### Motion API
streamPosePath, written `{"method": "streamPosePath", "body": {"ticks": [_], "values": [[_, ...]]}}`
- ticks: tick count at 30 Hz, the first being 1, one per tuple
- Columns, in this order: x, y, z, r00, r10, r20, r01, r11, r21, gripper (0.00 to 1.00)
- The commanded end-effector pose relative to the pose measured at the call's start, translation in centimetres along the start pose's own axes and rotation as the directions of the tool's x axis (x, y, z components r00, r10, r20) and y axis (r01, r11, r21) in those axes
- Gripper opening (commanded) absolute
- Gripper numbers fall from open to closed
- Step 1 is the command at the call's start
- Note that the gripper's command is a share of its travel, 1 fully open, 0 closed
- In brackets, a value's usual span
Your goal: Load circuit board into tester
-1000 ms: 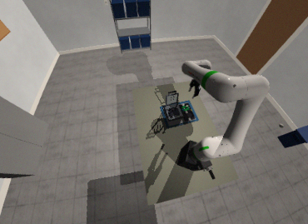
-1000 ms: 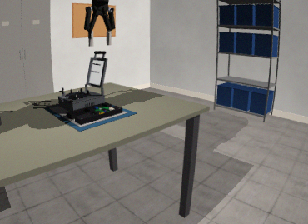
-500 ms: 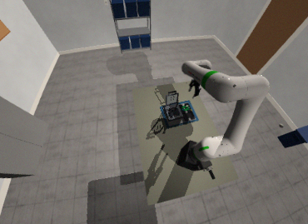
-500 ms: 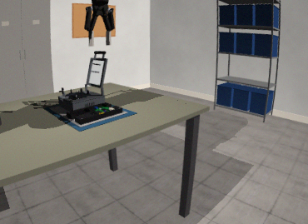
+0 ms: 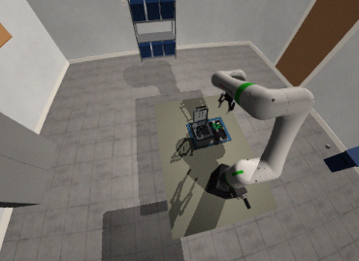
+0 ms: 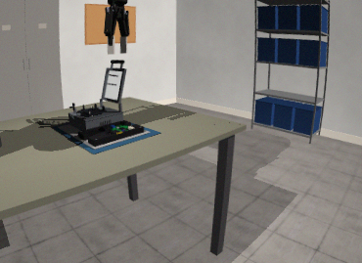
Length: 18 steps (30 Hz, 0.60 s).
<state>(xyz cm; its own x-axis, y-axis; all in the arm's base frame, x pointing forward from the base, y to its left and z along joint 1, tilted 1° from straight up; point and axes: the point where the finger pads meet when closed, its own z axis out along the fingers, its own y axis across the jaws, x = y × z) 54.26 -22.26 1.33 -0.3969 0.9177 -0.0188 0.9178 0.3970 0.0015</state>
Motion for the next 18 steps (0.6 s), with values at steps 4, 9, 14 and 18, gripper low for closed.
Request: {"method": "streamPosePath", "body": {"ticks": [4,9,14,18], "values": [[-0.02,0.00,-0.02,0.965,-0.260,-0.006,0.260,0.965,-0.006,0.58],[-0.02,0.00,-0.02,0.911,-0.412,-0.005,0.412,0.911,-0.007,0.58],[-0.02,0.00,-0.02,0.860,-0.510,-0.004,0.510,0.860,-0.008,0.58],[-0.02,0.00,-0.02,0.773,-0.634,-0.003,0.634,0.773,-0.008,0.58]]}}
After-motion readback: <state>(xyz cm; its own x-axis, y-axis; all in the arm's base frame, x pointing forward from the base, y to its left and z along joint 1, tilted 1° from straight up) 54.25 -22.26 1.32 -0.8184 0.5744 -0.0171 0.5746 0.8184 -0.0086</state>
